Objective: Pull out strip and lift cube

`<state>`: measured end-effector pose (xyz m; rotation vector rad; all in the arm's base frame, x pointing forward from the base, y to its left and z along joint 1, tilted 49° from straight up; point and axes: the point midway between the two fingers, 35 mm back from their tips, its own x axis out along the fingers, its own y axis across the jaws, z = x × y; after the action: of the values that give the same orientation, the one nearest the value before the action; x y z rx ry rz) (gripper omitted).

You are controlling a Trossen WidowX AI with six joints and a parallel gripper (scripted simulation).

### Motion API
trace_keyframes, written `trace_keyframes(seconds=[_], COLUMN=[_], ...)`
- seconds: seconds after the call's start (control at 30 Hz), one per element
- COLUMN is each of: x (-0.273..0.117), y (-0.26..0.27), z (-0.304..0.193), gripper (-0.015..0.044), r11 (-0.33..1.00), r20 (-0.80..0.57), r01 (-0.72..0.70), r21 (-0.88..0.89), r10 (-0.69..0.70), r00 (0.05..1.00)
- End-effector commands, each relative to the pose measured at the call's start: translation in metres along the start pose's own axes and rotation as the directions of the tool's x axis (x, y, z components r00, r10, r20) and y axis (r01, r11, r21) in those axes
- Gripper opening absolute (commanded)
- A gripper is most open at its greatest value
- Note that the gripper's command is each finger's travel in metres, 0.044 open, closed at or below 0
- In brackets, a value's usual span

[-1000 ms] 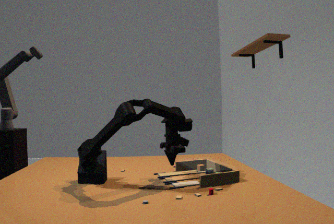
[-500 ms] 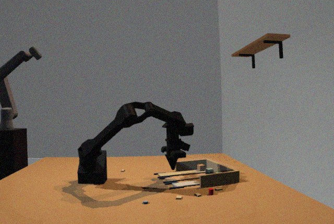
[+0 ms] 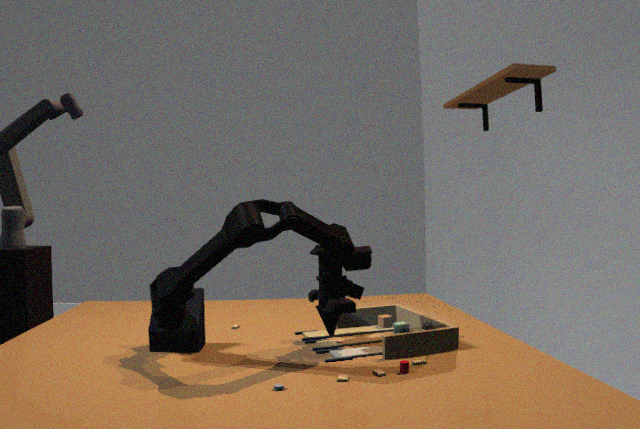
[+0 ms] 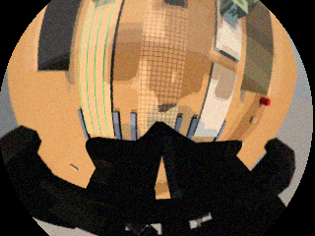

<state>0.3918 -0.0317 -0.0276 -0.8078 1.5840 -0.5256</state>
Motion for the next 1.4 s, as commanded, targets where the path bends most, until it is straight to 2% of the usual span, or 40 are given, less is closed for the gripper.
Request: trace_keyframes(seconds=[0.0,0.27,1.37], x=[0.007,0.019,0.021], y=[0.001,0.001,0.001], z=[-0.002,-0.004,-0.004], gripper=[0.0000,0.0000,0.0000], r11=[1.000,1.000,1.000], r20=[-0.001,-0.002,-0.002], r01=[0.006,0.007,0.007], r21=[-0.011,-0.011,-0.011], r10=[-0.006,-0.007,-0.007], r00=[1.000,1.000,1.000])
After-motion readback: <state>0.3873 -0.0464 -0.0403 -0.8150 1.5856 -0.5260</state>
